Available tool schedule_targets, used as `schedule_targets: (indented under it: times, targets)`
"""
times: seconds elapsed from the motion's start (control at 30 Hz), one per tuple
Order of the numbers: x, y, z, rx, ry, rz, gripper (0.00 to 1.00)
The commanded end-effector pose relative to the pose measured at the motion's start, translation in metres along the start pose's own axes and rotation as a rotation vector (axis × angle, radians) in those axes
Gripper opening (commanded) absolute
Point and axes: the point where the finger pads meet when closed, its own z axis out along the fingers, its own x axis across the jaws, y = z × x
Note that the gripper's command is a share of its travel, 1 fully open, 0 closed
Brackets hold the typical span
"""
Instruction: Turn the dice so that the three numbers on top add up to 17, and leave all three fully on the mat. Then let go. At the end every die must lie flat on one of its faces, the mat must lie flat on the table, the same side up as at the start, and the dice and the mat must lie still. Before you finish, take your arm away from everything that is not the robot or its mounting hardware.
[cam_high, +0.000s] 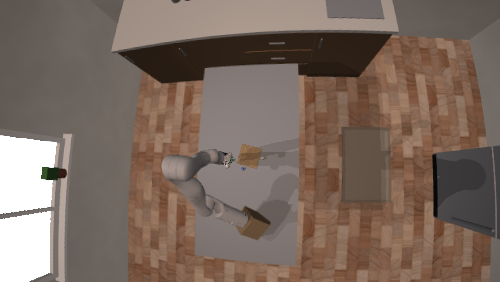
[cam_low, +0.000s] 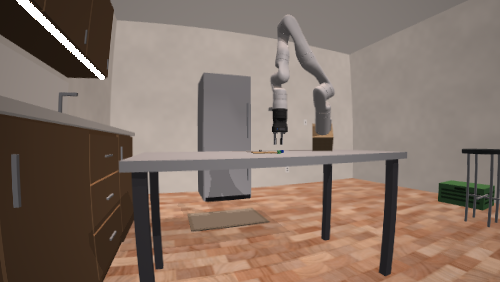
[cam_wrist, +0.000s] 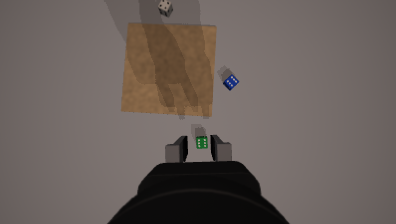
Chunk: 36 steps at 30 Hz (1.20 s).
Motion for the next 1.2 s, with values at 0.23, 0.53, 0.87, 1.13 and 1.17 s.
schedule_targets:
  times: [0.23, 0.53, 0.87, 1.13, 1.17]
  targets:
    - [0.003, 0.004, 0.016, -0.003, 0.012, -0.012, 0.64]
    - [0.003, 0.004, 0.021, -0.003, 0.012, -0.012, 0.64]
    - [0.003, 0.004, 0.022, -0.003, 0.012, -0.012, 0.64]
    - [0.003, 0.004, 0.022, -0.003, 0.012, -0.012, 0.64]
    - [0.003, 0.004, 0.022, -0.003, 0.012, -0.012, 0.64]
